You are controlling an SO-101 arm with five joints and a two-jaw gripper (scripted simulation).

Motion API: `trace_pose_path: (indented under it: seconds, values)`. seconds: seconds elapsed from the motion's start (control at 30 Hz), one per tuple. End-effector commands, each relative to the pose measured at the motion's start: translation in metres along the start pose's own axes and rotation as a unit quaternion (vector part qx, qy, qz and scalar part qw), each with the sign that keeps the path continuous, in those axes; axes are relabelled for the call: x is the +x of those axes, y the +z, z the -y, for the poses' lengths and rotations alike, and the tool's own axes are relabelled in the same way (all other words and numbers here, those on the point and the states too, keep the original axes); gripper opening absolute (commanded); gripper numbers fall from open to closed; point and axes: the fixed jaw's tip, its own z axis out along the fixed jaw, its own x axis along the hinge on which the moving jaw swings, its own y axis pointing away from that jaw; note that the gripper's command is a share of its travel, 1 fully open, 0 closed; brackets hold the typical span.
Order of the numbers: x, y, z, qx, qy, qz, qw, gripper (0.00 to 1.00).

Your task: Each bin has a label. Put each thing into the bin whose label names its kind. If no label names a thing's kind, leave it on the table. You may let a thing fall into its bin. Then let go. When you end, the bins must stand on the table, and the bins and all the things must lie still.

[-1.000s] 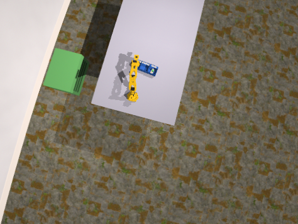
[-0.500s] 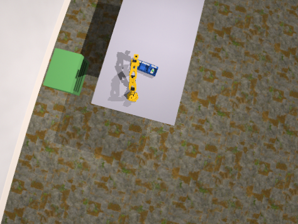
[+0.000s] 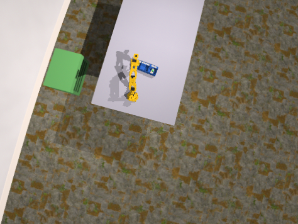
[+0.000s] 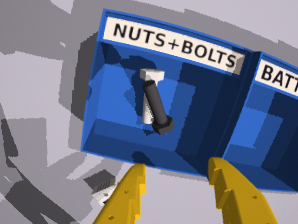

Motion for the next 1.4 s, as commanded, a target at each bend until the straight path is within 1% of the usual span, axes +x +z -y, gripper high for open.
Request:
trace_pose_path:
  seconds: [0.0, 0.43, 0.53, 0.6, 0.73, 0.87, 0.93, 1.07, 1.2, 1.27, 1.37]
  values:
    - [-0.011, -0.018, -0.003, -0.002, -0.002, 0.041, 0.999, 0.17]
    - [-0.011, -0.018, -0.003, -0.002, -0.002, 0.041, 0.999, 0.17]
    - [-0.008, -0.022, -0.001, -0.001, 0.0, 0.04, 0.999, 0.17]
    - [-0.004, -0.027, 0.002, 0.0, 0.004, 0.039, 0.999, 0.17]
    - [0.012, -0.045, 0.011, 0.005, 0.017, 0.034, 0.999, 0.17]
    - [0.039, -0.065, 0.021, 0.012, 0.035, 0.028, 0.999, 0.17]
    - [0.039, -0.065, 0.021, 0.012, 0.035, 0.028, 0.999, 0.17]
    - [0.07, -0.078, 0.027, 0.019, 0.053, 0.022, 0.998, 0.17]
    - [0.093, -0.083, 0.03, 0.023, 0.066, 0.018, 0.997, 0.17]
    - [0.1, -0.084, 0.031, 0.024, 0.07, 0.016, 0.997, 0.17]
    - [0.104, -0.084, 0.031, 0.025, 0.072, 0.016, 0.997, 0.17]
